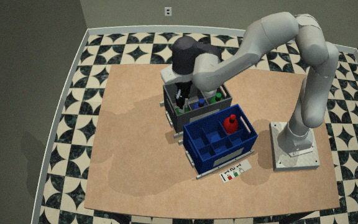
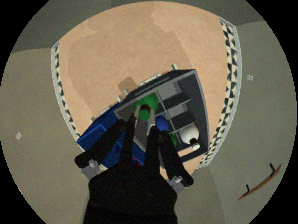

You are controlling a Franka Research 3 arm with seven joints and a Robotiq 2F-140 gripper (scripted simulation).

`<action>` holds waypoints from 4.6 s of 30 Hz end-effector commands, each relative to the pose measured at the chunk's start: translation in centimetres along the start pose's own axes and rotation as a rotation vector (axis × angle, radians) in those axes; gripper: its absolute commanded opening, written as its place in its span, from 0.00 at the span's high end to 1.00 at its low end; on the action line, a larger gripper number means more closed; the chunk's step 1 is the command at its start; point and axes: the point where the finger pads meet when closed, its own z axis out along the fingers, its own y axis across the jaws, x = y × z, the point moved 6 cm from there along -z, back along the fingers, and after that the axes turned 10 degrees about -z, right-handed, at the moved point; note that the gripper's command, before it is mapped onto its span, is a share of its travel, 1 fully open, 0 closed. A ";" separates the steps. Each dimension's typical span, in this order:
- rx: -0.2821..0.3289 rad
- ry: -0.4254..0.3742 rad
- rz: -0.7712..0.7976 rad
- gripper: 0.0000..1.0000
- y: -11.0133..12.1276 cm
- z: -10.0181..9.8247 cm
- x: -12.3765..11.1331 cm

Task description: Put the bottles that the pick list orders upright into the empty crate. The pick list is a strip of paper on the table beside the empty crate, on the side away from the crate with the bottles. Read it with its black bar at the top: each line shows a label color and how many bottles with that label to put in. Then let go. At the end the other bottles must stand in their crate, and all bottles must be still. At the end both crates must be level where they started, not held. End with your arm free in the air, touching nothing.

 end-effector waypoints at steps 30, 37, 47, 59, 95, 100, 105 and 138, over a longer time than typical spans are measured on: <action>-0.002 -0.001 0.004 1.00 0.1 -4.4 0.0; -0.002 -0.001 0.004 1.00 0.1 -5.2 0.0; -0.002 -0.001 0.004 1.00 0.1 -6.9 0.0; -0.002 -0.001 0.004 1.00 0.1 -8.6 0.0; -0.002 -0.001 0.004 1.00 0.1 -13.9 0.0; -0.002 -0.001 0.004 1.00 0.1 -14.7 0.0; -0.002 -0.001 0.004 1.00 0.1 -15.2 0.0; -0.002 -0.001 0.004 1.00 0.1 -18.0 0.0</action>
